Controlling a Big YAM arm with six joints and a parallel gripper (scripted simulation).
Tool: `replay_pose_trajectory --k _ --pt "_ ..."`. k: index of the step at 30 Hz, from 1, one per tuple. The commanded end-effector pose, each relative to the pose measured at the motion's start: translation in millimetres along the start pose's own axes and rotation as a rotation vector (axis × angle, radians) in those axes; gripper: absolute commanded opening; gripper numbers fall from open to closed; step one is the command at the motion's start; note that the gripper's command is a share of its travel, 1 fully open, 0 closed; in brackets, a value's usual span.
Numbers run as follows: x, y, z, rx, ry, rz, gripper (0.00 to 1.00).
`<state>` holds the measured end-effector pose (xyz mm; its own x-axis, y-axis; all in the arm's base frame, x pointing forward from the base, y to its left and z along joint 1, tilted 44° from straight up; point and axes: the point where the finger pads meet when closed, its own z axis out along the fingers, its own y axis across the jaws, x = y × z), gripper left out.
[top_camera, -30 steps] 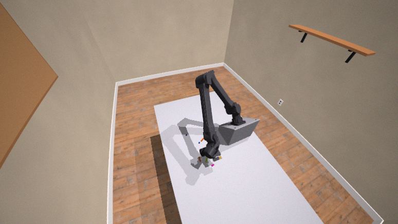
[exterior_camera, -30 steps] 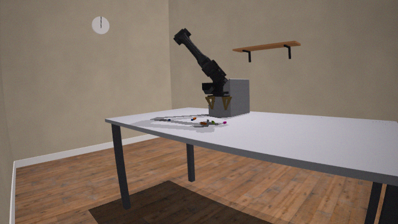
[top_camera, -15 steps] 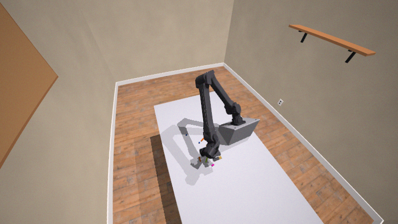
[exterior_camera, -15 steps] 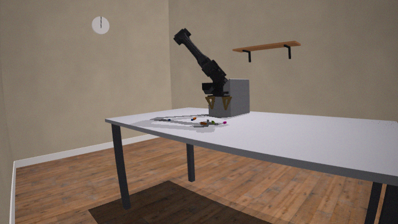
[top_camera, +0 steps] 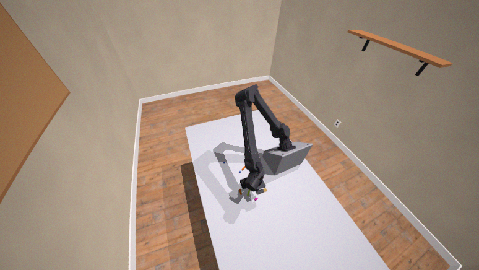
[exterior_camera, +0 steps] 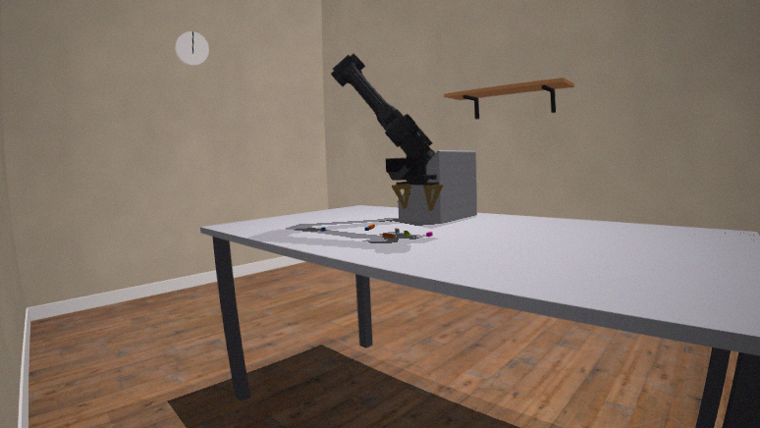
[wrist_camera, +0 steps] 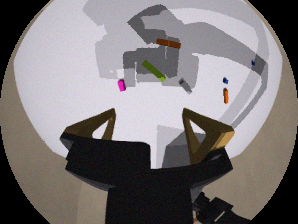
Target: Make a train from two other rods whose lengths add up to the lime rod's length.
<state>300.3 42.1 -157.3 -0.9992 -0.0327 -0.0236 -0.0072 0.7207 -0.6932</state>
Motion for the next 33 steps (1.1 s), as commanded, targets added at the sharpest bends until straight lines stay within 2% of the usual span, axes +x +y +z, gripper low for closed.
replay_pose_trajectory --k 1,3,5,7,9,10,12,14,16,20,24,25,33 --pt "-12 6 -9.9 -0.015 -0.036 0.028 1.00" --pt "-14 -12 -5.6 -0.014 -0.021 0.024 1.00" --pt "-30 -49 -6.5 -0.018 -0.024 0.025 1.00" --pt "-30 -49 -6.5 -0.018 -0.024 0.025 1.00" --pt "-43 -99 -5.3 -0.011 -0.024 0.026 1.00" --pt "-42 -98 -5.3 -0.013 -0.023 0.026 1.00" --pt "-46 -124 -3.9 -0.008 -0.021 0.027 1.00" --pt "-46 -125 -3.8 -0.009 -0.021 0.027 1.00" --pt "-41 -111 -4.7 -0.004 -0.023 -0.019 1.00" --pt "-40 -112 -4.7 -0.002 -0.018 -0.025 1.00" --pt "-48 -114 -4.8 -0.004 -0.022 -0.006 1.00" --pt "-55 -122 -10.9 -0.009 -0.040 0.021 1.00" --pt "-51 -118 -5.8 -0.005 -0.026 0.007 1.00"
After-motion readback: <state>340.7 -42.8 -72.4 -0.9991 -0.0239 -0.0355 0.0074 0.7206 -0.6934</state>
